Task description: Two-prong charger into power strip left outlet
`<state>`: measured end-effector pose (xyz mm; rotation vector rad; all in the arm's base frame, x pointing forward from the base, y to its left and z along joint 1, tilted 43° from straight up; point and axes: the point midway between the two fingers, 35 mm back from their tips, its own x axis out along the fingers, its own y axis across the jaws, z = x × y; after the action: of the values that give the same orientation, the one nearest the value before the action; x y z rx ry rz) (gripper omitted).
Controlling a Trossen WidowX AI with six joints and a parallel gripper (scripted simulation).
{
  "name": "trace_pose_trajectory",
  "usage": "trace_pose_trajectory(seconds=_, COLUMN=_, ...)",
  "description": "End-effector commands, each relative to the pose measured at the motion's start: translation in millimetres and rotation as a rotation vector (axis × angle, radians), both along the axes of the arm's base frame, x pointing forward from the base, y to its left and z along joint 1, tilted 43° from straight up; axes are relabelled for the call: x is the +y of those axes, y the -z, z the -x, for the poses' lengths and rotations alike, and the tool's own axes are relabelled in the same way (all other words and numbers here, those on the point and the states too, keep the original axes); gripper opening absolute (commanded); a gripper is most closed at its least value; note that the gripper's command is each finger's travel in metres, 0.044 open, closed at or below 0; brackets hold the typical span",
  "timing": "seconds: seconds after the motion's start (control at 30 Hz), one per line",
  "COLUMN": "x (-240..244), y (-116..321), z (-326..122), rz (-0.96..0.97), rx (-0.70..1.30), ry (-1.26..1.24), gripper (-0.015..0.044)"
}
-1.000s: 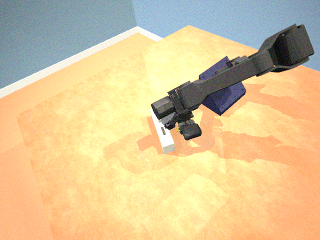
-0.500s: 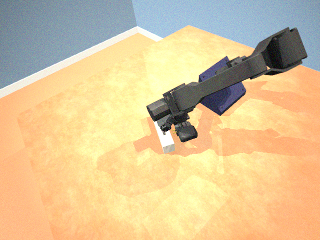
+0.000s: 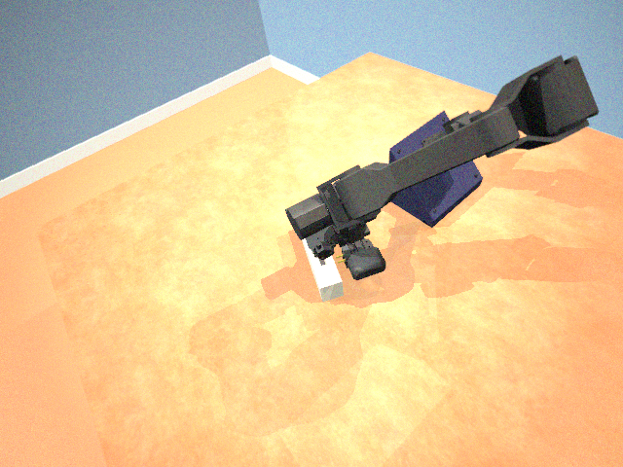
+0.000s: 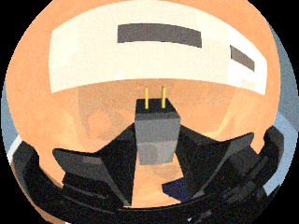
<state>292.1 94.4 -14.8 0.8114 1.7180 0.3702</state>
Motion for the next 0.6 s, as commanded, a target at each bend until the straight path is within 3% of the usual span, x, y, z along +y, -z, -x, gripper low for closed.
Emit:
trace_pose_trajectory(seconds=0.0, x=0.2, y=0.5, z=-1.6, rz=-0.005, rx=0.000, ry=-0.001, gripper=0.0000)
trace_pose_trajectory(seconds=0.57, x=-0.5, y=1.0, z=-5.0, rz=-0.004, rx=0.000, ry=-0.001, gripper=0.0000)
